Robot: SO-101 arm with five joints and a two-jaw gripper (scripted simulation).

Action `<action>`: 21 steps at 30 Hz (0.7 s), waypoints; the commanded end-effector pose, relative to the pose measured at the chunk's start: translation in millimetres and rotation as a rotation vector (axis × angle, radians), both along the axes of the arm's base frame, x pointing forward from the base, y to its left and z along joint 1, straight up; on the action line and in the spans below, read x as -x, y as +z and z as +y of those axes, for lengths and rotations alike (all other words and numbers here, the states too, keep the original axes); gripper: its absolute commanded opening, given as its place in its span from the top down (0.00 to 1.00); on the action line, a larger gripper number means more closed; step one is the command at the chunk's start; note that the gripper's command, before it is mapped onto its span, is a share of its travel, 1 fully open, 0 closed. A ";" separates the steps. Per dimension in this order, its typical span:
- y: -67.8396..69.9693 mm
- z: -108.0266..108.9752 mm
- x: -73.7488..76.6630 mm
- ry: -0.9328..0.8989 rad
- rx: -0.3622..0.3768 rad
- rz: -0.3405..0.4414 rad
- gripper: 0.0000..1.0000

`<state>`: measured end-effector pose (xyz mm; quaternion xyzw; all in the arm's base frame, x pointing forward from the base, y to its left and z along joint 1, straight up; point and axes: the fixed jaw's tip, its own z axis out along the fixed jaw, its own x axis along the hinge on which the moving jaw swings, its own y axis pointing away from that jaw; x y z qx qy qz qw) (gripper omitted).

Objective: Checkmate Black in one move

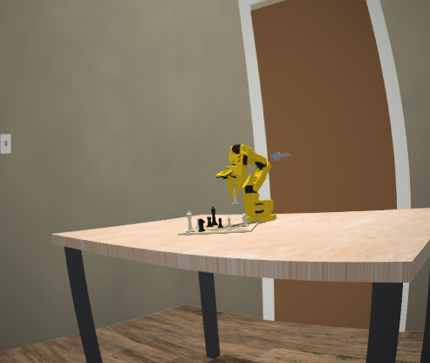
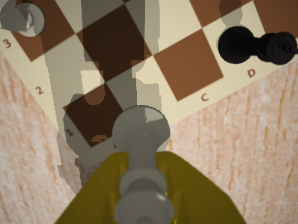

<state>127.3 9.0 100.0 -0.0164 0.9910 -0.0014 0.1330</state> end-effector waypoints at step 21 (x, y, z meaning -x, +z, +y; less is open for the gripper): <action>-40.1 1.1 -1.3 0.010 -0.001 -0.011 1.00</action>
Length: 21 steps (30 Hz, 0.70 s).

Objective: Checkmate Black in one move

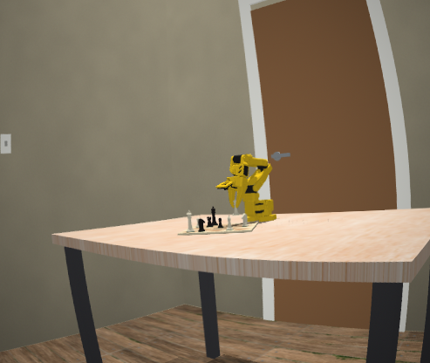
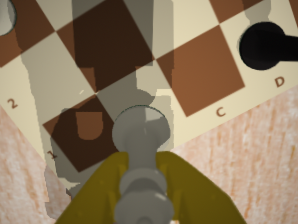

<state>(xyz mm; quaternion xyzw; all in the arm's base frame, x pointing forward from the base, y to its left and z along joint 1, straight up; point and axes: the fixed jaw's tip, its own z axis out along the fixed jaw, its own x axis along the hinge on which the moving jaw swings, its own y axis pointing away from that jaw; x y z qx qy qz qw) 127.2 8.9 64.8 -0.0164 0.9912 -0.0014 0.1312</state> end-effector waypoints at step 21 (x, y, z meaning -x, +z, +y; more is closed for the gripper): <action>-19.5 1.1 -1.6 0.010 -0.001 -0.014 1.00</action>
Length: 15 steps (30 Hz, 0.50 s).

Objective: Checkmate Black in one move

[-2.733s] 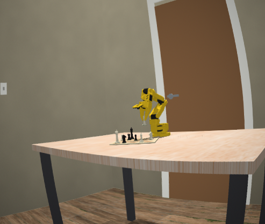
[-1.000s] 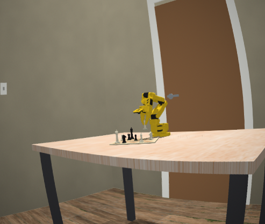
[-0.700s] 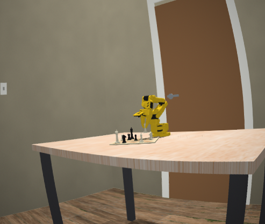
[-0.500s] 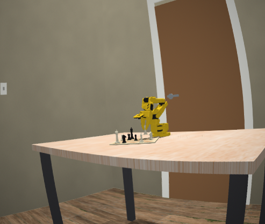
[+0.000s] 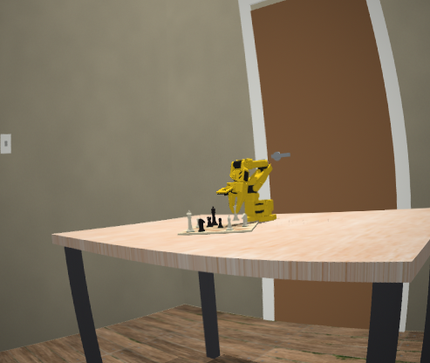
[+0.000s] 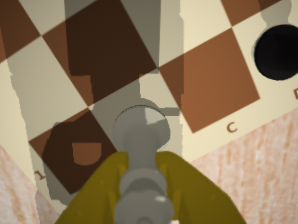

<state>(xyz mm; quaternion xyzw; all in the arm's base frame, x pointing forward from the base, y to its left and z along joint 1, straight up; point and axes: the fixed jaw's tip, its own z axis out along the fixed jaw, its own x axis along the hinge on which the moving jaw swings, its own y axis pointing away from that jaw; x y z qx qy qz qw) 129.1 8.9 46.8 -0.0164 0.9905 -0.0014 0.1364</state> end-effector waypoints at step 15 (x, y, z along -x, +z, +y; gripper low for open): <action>-3.1 1.1 -0.6 0.009 -0.001 -0.004 1.00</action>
